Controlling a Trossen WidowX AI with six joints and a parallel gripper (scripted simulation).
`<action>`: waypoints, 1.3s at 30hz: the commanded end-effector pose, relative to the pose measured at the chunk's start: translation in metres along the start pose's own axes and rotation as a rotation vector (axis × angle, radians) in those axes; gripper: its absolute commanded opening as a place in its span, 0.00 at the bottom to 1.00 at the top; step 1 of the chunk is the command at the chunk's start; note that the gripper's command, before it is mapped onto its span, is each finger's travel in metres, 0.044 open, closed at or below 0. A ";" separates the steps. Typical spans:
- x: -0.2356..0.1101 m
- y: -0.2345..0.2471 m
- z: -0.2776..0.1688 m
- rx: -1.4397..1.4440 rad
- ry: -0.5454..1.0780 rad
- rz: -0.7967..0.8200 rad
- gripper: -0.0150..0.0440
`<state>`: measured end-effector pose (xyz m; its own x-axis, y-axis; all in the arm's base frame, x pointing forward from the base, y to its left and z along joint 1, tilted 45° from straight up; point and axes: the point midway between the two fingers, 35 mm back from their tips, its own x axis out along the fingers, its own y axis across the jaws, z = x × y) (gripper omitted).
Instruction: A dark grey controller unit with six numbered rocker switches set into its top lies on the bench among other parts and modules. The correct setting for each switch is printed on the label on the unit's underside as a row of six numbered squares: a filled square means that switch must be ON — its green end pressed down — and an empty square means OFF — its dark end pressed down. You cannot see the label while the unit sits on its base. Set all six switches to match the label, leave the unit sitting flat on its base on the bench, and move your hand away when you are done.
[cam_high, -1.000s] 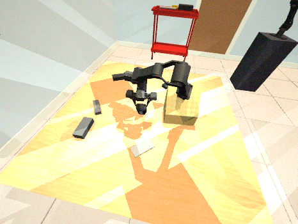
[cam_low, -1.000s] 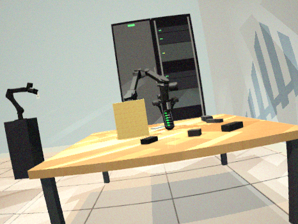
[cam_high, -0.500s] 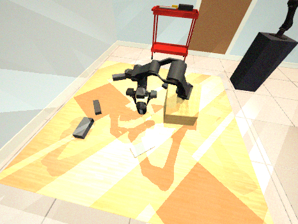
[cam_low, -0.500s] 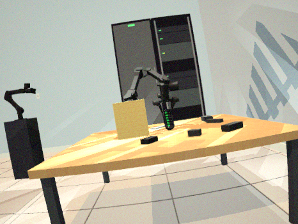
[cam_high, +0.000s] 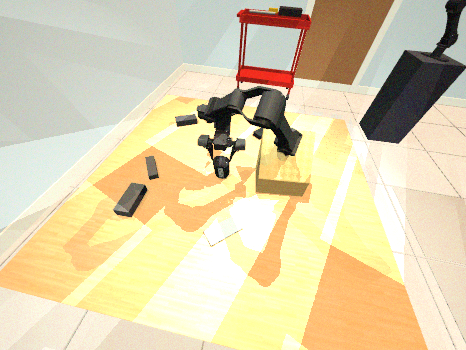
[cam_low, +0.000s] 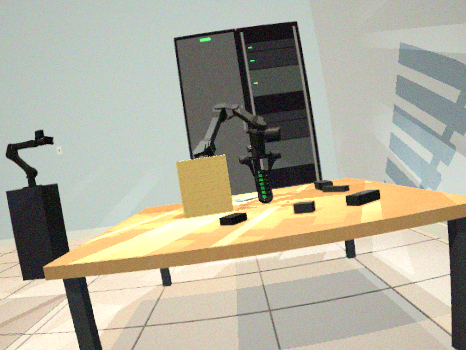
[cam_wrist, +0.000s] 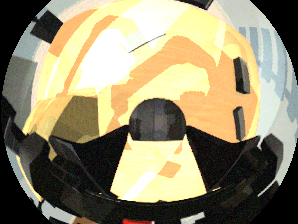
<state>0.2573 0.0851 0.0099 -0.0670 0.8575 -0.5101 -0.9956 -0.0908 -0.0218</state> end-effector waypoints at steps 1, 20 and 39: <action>0.002 0.001 -0.007 -0.009 0.001 0.013 0.83; -0.003 0.001 -0.020 -0.009 0.031 0.012 0.83; -0.007 0.001 -0.034 -0.010 0.077 0.012 0.83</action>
<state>0.2616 0.0620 -0.0088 -0.0523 0.8304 -0.5547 -0.9964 -0.0805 -0.0265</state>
